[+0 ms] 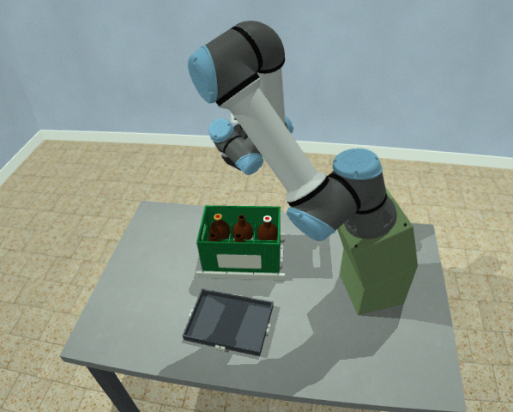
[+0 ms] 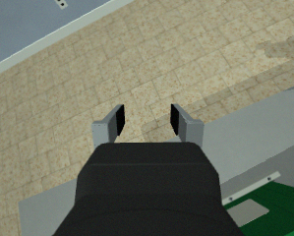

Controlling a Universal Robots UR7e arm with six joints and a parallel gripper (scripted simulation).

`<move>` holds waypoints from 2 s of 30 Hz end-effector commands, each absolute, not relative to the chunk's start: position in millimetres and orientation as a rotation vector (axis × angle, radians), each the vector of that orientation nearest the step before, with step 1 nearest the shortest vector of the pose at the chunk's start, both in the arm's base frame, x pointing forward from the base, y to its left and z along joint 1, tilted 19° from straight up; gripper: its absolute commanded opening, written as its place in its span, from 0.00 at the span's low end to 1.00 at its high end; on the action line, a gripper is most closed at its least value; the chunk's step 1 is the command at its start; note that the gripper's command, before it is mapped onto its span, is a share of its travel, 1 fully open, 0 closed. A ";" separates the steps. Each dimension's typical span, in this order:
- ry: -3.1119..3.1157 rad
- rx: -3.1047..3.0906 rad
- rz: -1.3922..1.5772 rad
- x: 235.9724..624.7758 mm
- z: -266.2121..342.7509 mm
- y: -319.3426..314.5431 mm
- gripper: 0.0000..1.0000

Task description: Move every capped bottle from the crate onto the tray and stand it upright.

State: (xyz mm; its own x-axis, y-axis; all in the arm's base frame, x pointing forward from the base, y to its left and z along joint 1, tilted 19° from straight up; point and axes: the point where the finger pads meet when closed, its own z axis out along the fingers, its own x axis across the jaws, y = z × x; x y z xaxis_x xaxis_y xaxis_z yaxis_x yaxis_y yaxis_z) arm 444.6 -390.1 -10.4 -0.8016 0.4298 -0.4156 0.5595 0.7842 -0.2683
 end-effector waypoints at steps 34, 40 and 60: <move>2.641 0.757 -0.549 429.6 37.7 -395.5 1.00; 2.636 0.756 -0.553 431.8 33.8 -395.6 1.00; 2.688 0.637 -0.453 424.0 18.3 -374.2 1.00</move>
State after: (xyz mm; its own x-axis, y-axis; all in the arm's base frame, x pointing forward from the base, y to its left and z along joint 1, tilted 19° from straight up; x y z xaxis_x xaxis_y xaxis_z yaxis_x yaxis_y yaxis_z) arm 427.8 -385.6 29.0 -0.8197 0.4035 -0.4067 0.5248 0.8135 -0.2506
